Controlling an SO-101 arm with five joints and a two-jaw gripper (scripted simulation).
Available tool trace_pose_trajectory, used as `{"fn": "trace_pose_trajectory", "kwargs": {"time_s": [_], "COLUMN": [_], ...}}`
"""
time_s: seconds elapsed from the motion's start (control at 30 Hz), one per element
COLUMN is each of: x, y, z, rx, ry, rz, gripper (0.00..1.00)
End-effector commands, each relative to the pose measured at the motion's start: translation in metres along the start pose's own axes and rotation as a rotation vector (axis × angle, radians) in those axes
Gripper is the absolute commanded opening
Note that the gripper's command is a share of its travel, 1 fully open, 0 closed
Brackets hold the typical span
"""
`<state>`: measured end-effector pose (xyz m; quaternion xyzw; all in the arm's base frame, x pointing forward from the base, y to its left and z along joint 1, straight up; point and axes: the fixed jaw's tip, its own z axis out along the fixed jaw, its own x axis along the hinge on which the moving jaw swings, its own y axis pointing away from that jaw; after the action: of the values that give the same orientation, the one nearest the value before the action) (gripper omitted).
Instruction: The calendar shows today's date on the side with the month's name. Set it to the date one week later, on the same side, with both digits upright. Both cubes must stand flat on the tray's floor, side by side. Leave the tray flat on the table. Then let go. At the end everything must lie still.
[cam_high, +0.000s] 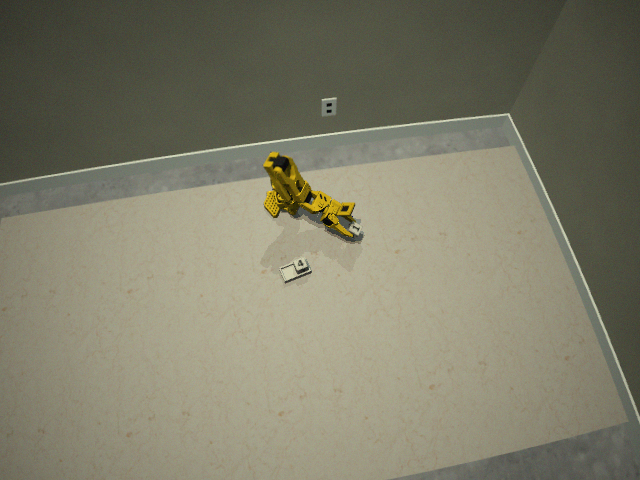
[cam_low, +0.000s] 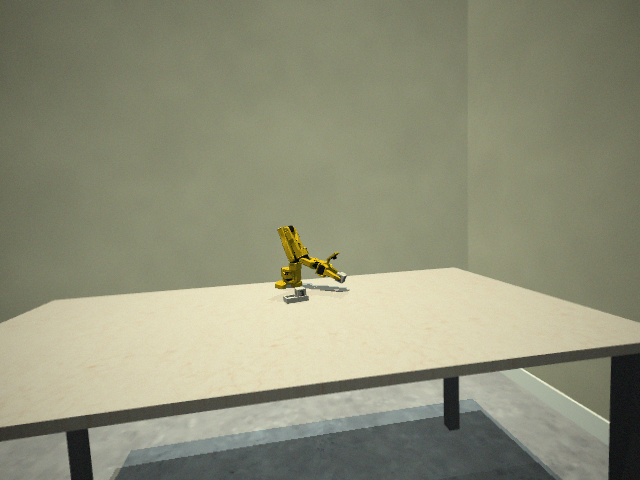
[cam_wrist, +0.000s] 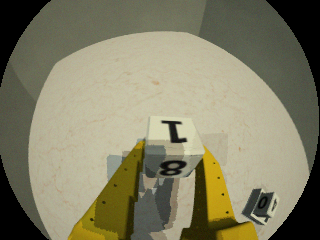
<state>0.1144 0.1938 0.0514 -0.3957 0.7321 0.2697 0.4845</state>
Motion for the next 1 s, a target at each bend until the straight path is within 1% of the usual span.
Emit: {"fn": "trace_pose_trajectory", "kwargs": {"time_s": [0.0,0.97], "x": [-0.0035,0.0045], "y": [-0.0015,-0.0016], "z": [0.0012,0.0045], "rx": [0.006,0.006], "ry": [-0.032,-0.032], "rz": [0.015,0.015], "gripper": [0.00,0.00]}}
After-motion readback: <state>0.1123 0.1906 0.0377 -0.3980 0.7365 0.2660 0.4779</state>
